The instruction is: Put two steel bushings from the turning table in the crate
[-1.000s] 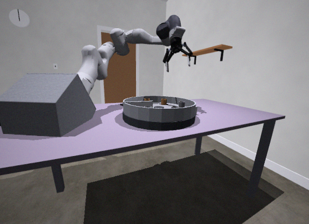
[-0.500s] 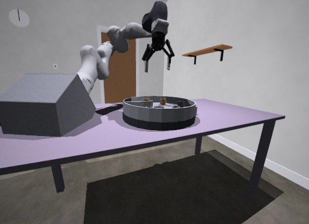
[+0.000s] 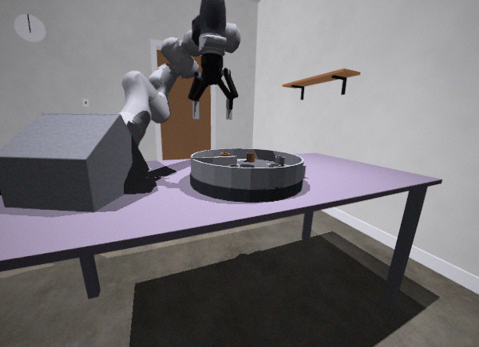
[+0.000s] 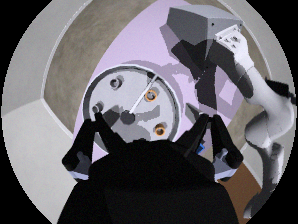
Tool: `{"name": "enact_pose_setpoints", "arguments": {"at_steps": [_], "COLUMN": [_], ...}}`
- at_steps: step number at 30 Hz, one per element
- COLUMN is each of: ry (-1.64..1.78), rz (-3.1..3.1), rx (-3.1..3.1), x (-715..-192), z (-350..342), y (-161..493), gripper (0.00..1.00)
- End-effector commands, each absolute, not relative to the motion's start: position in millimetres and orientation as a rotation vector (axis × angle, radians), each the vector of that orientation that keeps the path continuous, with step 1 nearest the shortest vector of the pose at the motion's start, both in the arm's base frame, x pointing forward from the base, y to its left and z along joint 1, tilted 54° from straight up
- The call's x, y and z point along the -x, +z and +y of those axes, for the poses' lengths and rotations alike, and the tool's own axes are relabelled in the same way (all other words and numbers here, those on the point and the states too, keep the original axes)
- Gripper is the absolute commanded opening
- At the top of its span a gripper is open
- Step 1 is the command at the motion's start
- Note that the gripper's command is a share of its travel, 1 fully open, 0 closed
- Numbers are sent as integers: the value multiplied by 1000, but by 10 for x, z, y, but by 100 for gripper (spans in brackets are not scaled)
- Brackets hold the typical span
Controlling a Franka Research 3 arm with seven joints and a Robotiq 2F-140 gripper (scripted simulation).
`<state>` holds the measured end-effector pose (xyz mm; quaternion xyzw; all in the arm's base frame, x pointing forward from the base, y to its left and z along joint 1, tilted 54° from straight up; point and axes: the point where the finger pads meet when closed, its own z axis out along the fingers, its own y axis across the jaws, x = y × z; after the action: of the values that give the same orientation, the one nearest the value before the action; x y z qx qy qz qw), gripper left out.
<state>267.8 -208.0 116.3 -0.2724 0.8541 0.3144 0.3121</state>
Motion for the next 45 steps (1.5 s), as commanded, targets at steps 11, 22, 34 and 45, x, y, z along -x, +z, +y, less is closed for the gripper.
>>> {"name": "enact_pose_setpoints", "arguments": {"at_steps": [11,22,34,45], "ry": [772,772,772,772], "rz": [2162,2162,2162,2162], "rx": [845,845,845,845], "x": [-2672,-2672,-2672,-2672], "z": [-2024,-2024,-2024,-2024], "y": [1184,1184,1184,1184], "gripper": [100,100,100,7]}}
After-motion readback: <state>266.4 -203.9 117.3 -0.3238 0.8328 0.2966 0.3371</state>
